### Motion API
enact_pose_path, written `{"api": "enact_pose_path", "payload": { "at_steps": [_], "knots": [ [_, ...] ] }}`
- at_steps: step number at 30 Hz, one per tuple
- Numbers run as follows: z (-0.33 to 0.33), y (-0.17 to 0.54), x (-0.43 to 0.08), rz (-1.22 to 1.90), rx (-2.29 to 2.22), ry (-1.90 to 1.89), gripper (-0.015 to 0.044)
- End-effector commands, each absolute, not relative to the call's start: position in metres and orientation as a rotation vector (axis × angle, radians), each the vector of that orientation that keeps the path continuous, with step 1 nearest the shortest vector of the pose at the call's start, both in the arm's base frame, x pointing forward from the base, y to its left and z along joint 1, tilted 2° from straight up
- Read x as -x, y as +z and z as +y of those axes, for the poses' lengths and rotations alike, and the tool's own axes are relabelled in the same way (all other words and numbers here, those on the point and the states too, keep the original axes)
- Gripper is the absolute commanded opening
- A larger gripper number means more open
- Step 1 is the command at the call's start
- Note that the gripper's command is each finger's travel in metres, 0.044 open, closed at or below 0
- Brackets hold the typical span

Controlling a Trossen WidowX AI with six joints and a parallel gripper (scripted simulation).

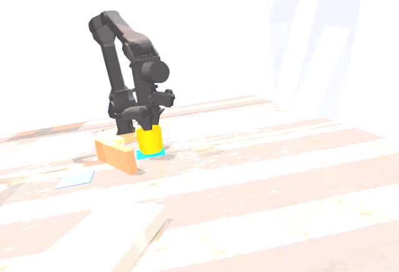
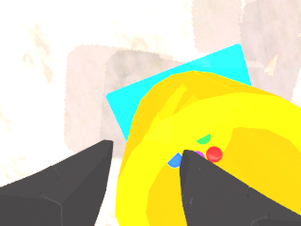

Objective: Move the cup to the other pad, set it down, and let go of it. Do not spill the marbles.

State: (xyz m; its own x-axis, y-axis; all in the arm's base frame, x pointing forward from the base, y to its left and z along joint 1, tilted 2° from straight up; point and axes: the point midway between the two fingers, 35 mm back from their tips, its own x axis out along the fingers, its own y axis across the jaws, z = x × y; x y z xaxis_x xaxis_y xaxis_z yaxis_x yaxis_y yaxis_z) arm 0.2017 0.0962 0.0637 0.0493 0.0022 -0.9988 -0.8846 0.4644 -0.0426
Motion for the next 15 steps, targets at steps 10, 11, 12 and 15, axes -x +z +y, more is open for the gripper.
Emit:
{"api": "enact_pose_path", "payload": {
  "at_steps": [10, 11, 12, 15],
  "knots": [
    [0.097, 0.077, -0.202, 1.358, 0.860, 0.820, 0.0147],
    [0.097, 0.078, -0.202, 1.358, 0.860, 0.820, 0.0147],
    [0.097, 0.079, -0.202, 1.358, 0.860, 0.820, 0.0147],
    [0.097, 0.083, -0.202, 1.359, 0.860, 0.820, 0.0147]
  ]
}}
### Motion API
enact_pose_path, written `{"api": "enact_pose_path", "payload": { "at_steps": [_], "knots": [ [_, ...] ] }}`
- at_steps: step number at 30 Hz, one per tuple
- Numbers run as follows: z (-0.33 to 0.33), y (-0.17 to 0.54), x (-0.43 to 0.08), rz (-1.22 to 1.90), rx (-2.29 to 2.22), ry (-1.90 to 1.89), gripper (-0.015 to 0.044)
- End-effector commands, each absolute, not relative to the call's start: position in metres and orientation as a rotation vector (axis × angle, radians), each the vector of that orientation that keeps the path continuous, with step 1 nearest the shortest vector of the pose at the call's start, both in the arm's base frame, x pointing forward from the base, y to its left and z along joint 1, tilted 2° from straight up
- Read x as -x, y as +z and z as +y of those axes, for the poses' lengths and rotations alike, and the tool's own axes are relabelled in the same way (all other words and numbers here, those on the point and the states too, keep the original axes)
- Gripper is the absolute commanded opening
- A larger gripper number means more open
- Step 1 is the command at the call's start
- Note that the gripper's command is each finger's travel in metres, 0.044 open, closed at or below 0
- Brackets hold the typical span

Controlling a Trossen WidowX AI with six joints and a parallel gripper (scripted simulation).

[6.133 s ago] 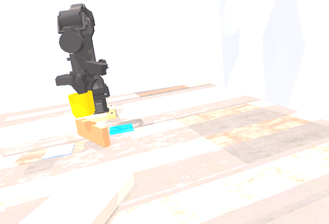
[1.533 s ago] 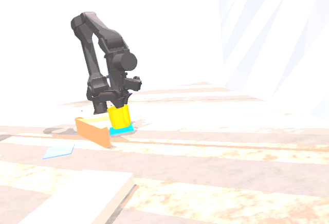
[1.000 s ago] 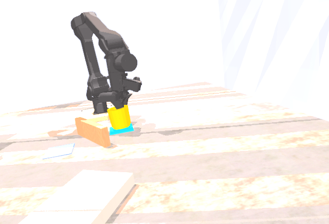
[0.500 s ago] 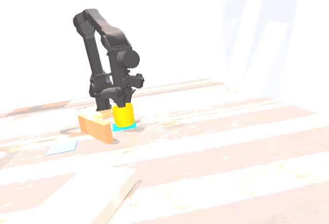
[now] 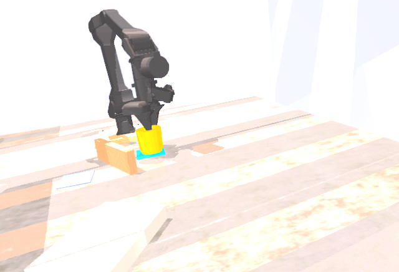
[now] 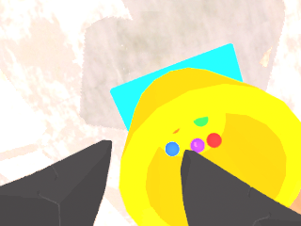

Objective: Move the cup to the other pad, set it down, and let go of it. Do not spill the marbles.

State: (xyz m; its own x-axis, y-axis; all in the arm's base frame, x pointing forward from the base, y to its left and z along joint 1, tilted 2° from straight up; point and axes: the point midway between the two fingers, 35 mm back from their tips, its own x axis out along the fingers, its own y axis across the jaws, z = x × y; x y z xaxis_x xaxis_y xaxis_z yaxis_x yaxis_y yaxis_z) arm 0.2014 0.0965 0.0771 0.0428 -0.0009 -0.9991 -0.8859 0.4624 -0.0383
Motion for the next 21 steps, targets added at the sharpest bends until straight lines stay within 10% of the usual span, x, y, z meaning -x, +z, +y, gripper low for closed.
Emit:
{"api": "enact_pose_path", "payload": {
  "at_steps": [1, 21],
  "knots": [
    [0.097, 0.084, -0.202, 1.359, 0.860, 0.820, 0.0147],
    [0.097, 0.107, -0.201, 1.364, 0.859, 0.817, 0.0147]
  ]
}}
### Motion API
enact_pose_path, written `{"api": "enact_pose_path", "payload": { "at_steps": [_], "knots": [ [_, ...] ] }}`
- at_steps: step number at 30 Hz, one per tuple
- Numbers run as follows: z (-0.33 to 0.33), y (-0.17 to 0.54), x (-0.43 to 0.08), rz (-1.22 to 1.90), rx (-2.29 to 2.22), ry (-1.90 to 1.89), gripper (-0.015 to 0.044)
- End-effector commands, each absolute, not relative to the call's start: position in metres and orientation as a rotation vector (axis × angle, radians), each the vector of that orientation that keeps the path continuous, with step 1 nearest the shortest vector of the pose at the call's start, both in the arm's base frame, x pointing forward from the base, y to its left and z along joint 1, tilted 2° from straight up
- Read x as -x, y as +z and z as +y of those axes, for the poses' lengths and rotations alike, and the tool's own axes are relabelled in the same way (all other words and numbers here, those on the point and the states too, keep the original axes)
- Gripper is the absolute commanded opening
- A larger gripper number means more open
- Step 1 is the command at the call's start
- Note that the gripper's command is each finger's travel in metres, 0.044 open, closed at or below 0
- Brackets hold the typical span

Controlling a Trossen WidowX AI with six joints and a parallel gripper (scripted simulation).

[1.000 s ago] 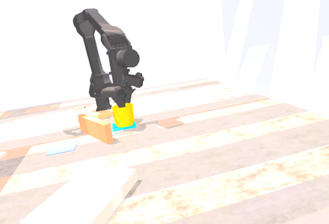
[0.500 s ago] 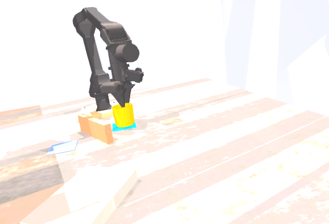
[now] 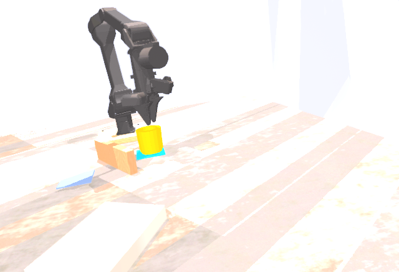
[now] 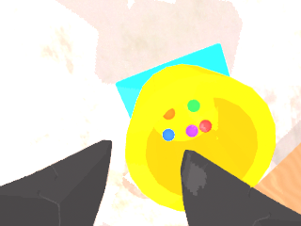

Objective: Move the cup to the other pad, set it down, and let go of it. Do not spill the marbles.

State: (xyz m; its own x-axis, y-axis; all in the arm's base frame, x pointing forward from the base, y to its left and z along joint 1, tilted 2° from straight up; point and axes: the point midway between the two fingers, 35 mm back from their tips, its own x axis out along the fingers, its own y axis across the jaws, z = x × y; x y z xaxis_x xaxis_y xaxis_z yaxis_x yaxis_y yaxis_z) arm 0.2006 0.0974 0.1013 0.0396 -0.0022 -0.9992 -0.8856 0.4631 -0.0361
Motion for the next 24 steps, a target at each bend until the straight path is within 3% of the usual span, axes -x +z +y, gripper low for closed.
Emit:
{"api": "enact_pose_path", "payload": {
  "at_steps": [1, 8, 19, 24],
  "knots": [
    [0.097, 0.108, -0.201, 1.364, 0.859, 0.817, 0.0147],
    [0.098, 0.115, -0.199, 1.365, 0.859, 0.817, 0.0147],
    [0.098, 0.113, -0.200, 1.367, 0.861, 0.824, 0.0435],
    [0.099, 0.127, -0.200, 1.366, 0.860, 0.823, 0.0440]
  ]
}}
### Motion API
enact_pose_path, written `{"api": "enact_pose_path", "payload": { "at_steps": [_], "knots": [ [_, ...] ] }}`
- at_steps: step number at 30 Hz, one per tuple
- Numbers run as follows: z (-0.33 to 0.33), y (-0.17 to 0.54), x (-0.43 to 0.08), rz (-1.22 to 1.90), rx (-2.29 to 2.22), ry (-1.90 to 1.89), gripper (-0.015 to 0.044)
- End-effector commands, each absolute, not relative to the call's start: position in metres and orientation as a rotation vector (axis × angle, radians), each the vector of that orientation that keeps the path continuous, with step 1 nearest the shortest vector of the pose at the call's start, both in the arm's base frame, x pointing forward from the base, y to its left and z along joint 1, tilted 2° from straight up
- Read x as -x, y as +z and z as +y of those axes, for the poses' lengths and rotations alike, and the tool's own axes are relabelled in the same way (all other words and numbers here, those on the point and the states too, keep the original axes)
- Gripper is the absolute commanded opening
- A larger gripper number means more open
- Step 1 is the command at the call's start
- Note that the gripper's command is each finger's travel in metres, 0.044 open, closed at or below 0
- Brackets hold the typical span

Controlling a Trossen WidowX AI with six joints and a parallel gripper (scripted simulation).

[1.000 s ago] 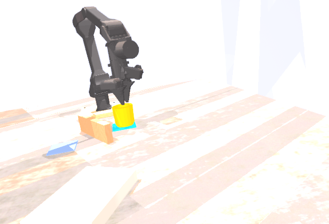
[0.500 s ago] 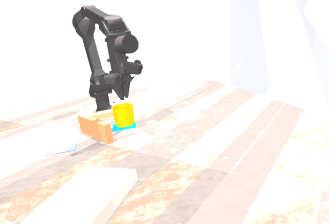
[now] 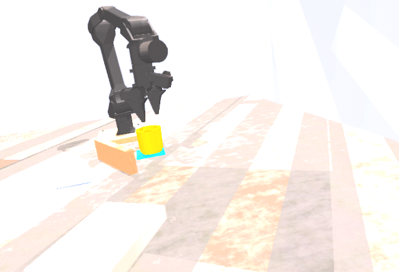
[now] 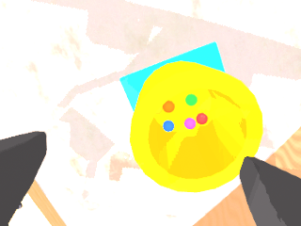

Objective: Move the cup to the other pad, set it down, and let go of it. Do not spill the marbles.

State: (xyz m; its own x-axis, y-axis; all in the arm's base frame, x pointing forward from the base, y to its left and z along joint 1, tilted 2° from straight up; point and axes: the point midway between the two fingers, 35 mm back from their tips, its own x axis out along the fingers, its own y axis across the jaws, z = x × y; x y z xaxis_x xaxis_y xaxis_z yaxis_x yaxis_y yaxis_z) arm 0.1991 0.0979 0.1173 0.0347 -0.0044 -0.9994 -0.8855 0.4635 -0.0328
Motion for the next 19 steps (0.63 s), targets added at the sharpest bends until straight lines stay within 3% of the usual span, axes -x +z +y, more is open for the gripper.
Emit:
{"api": "enact_pose_path", "payload": {
  "at_steps": [1, 19],
  "knots": [
    [0.099, 0.130, -0.200, 1.366, 0.860, 0.822, 0.0440],
    [0.101, 0.175, -0.199, 1.365, 0.859, 0.817, 0.0440]
  ]
}}
